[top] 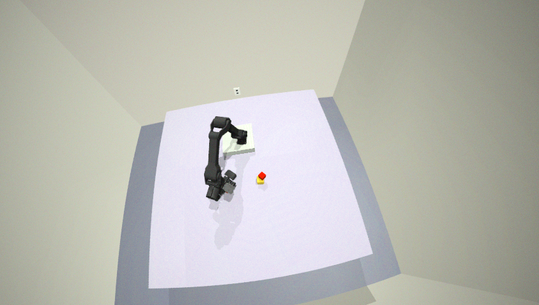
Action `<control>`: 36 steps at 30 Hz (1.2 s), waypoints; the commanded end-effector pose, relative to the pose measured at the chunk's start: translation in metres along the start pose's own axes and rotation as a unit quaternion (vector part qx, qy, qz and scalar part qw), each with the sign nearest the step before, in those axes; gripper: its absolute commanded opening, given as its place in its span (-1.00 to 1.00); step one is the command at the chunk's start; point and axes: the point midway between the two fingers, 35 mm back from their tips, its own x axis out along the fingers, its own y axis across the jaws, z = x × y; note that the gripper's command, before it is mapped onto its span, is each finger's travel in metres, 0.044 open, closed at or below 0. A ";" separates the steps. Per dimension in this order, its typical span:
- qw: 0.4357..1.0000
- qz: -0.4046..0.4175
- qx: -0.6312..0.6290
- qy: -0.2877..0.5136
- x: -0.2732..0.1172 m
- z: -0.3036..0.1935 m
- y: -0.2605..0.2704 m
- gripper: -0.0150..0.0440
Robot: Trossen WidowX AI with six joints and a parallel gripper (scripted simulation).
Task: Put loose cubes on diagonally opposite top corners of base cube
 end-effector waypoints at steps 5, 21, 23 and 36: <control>1.000 -0.008 -0.001 -0.002 -0.031 0.001 -0.005 -0.14; 1.000 -0.008 -0.001 -0.002 -0.082 0.000 -0.002 -0.14; 1.000 -0.008 -0.001 -0.002 -0.088 0.000 -0.001 -0.14; 0.997 -0.008 0.082 -0.003 -0.093 0.017 0.010 -0.14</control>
